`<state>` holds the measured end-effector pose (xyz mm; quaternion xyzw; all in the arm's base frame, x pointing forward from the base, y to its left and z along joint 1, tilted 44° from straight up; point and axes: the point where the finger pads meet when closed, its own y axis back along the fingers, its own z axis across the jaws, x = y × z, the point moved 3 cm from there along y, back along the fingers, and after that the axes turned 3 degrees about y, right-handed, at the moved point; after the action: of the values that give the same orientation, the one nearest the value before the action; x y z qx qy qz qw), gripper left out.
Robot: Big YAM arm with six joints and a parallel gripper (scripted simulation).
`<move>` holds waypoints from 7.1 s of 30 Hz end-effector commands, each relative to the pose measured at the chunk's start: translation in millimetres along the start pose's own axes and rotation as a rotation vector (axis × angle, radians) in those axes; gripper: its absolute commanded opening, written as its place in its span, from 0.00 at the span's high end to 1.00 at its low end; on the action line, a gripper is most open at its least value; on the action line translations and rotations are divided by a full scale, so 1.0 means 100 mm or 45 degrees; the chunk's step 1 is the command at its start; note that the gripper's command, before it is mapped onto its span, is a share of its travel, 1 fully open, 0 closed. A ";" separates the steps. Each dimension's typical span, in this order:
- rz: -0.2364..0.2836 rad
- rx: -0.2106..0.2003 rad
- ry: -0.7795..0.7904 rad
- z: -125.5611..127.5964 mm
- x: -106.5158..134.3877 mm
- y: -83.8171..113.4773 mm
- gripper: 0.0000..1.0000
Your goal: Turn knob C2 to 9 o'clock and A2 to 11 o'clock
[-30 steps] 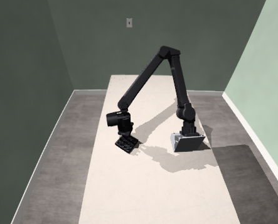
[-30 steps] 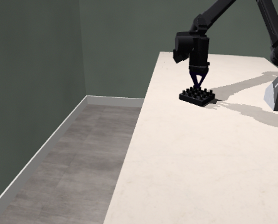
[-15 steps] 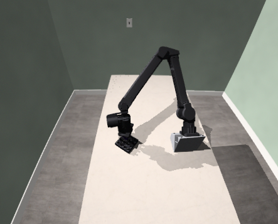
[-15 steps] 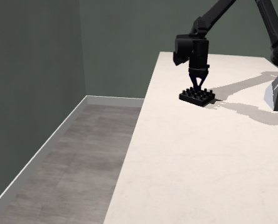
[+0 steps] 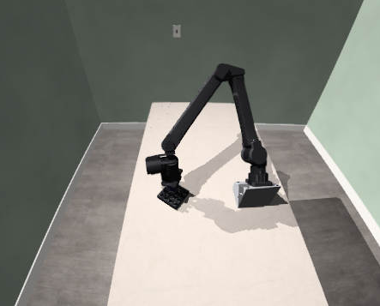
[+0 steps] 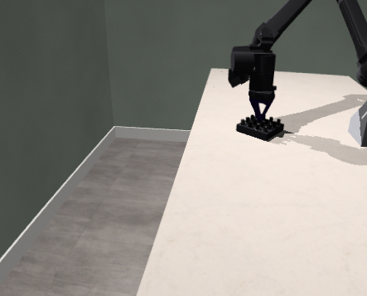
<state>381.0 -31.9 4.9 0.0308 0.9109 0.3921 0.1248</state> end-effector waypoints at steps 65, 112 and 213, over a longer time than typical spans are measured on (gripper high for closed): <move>-0.009 -0.003 0.003 0.01 -0.04 -0.02 0.93; -0.010 -0.003 1.061 0.01 -0.04 -0.01 0.93; -0.013 -0.002 1.213 -0.02 -0.08 0.43 0.82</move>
<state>379.5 -5.8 31.2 -0.1569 0.8638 0.3601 -0.3154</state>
